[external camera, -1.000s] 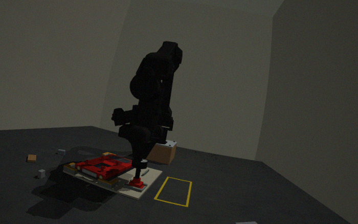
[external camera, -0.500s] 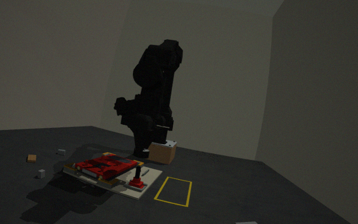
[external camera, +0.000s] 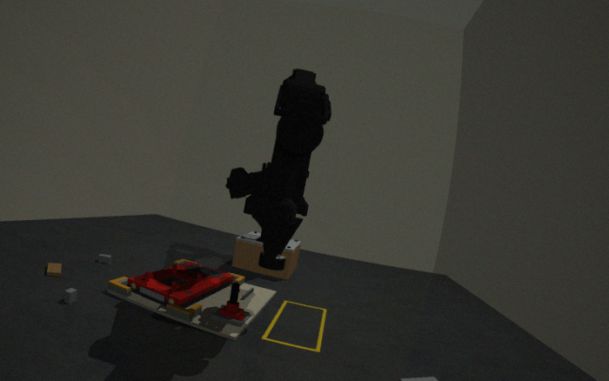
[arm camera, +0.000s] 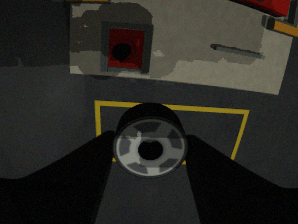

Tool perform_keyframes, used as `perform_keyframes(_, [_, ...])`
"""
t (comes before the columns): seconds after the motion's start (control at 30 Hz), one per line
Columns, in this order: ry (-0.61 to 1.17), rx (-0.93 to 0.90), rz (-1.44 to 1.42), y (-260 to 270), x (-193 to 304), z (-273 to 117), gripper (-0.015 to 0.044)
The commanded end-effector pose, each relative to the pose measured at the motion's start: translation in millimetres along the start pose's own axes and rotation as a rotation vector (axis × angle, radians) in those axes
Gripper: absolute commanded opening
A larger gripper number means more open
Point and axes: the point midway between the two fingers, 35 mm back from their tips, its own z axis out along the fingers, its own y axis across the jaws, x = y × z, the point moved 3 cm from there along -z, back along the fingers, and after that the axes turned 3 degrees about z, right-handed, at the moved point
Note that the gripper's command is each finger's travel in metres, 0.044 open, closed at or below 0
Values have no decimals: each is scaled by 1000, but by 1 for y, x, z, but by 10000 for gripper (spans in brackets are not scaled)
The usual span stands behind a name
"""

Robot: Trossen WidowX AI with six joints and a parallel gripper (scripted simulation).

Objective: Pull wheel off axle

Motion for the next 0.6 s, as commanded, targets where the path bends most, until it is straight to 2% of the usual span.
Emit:
perform_keyframes(0.0, [2,-6,4,-10,16,-2,0])
perform_keyframes(0.33, [8,-6,3,-37,54,-5,0])
perform_keyframes(0.57, [8,-6,3,-39,57,5,0])
